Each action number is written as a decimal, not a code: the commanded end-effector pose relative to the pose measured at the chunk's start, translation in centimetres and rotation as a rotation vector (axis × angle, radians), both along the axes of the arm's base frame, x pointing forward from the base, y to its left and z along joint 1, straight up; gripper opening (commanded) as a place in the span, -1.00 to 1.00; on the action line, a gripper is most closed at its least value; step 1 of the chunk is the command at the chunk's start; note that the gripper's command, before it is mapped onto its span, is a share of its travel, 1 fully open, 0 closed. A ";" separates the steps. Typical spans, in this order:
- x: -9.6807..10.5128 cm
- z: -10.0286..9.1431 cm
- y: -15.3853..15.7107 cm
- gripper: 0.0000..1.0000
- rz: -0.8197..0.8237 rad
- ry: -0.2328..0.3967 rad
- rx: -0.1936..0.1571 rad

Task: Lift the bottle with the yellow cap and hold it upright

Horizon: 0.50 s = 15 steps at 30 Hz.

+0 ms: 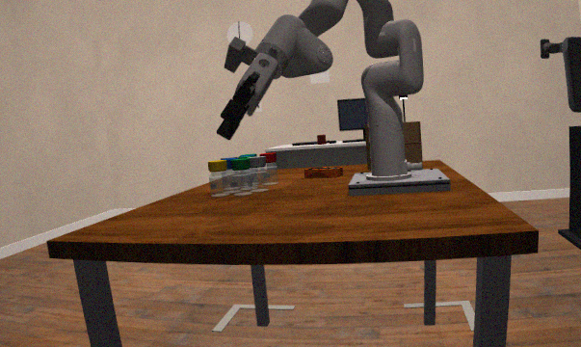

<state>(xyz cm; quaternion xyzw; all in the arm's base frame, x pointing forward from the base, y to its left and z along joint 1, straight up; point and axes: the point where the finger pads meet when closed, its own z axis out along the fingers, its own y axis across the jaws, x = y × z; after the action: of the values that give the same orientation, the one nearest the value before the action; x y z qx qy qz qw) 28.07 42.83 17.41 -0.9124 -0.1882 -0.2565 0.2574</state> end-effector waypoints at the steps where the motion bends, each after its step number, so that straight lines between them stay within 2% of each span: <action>1: 1.7 0.3 -0.8 0.58 -0.067 0.037 -0.004; 10: 5.3 0.8 -3.2 0.58 -0.223 0.122 -0.015; 12: 5.3 0.8 -3.2 0.58 -0.223 0.122 -0.015; 15: 6.7 1.0 -4.3 0.58 -0.286 0.154 -0.018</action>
<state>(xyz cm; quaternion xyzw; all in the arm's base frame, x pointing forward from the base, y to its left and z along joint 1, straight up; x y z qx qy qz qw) 33.42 39.33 17.99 -0.9446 -0.0674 -0.2250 0.2295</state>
